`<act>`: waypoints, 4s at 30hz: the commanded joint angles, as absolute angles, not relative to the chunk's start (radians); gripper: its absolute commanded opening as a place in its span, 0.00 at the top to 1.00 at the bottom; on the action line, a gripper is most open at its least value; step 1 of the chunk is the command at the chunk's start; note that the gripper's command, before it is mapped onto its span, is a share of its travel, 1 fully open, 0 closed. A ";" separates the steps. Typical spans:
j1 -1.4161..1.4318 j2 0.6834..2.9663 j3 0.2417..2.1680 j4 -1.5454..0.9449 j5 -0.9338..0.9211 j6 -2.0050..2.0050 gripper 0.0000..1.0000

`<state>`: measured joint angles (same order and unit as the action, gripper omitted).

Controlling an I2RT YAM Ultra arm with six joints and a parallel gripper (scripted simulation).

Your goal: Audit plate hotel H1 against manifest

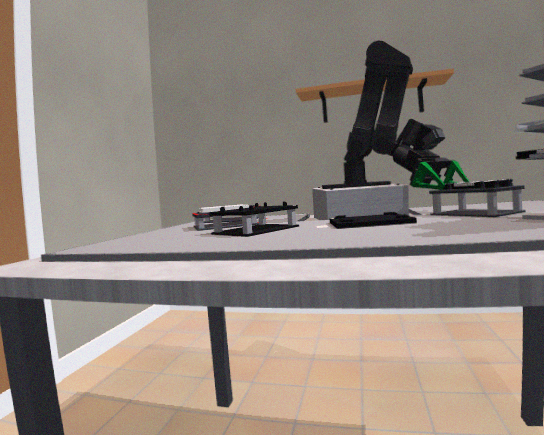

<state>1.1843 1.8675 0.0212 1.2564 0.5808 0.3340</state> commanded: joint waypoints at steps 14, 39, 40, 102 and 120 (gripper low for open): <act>1.185 1.881 0.021 1.278 0.582 0.334 0.14; 1.186 1.854 0.021 1.251 0.582 0.334 0.14; 1.186 1.844 0.021 1.241 0.582 0.334 0.14; 1.199 1.202 0.092 0.525 0.593 0.343 0.14; 1.203 1.062 0.140 0.335 0.597 0.346 0.14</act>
